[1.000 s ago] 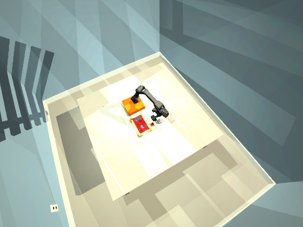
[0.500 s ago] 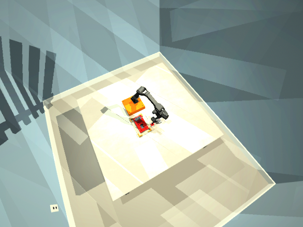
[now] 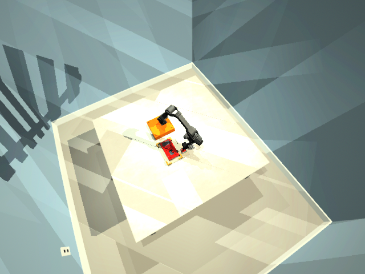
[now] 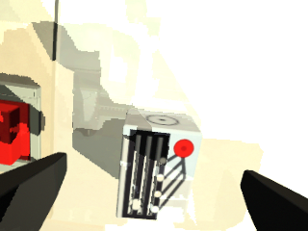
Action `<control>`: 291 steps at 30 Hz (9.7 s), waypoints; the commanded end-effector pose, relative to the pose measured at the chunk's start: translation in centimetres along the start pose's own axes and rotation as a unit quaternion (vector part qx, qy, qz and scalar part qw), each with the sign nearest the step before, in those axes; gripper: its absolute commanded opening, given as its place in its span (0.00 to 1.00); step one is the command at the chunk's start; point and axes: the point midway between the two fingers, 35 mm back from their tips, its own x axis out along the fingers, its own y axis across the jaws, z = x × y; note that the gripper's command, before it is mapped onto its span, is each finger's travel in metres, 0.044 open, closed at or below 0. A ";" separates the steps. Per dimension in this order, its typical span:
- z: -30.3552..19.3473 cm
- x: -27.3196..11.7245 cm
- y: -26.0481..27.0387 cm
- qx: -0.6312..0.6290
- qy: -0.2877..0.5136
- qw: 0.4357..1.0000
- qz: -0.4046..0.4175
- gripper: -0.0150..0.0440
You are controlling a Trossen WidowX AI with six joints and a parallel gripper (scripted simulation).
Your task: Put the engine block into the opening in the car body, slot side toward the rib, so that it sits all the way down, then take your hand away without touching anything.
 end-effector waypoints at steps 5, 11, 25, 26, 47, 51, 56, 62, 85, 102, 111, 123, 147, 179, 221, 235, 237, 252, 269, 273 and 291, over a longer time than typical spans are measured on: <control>0.0 0.3 0.1 0.001 0.001 1.000 0.001 0.78; 0.0 0.3 0.1 0.001 0.001 1.000 0.001 0.51; -0.2 -0.7 0.0 0.001 0.001 1.000 0.001 0.25; -0.3 -1.1 0.0 0.001 0.001 1.000 0.001 0.25; -0.7 -7.7 -0.1 0.008 0.005 1.000 0.003 0.25; -0.5 -9.0 -0.1 0.007 0.004 1.000 0.002 0.25; -0.3 -10.5 0.0 0.004 0.003 1.000 0.002 0.25; 0.0 -12.1 0.0 0.001 0.001 1.000 0.001 0.25; -0.4 -10.5 4.7 0.335 0.002 0.942 0.003 0.25; 0.0 -9.0 8.7 0.596 0.004 0.803 0.003 0.25; 0.3 -8.2 10.7 0.714 0.005 0.700 0.003 0.25; 1.1 -7.2 13.4 0.844 0.006 0.536 0.003 0.25; 3.3 -5.2 18.2 0.989 0.009 0.147 0.001 0.25; 4.5 -4.4 20.2 0.999 0.010 -0.049 0.000 0.52; 4.4 -4.4 20.1 0.999 0.010 0.035 0.001 0.52; 4.4 -4.5 20.1 0.999 0.010 -0.043 0.000 0.52; 4.4 -4.5 20.1 0.997 0.010 -0.071 0.000 0.52; 4.4 -4.5 20.1 1.000 0.010 -0.018 0.000 0.52; 4.4 -4.2 20.1 0.998 0.010 -0.054 0.000 0.52; 4.4 -4.1 20.1 0.998 0.010 -0.055 0.000 0.52; 4.4 -3.7 20.1 1.000 0.010 -0.021 0.000 0.52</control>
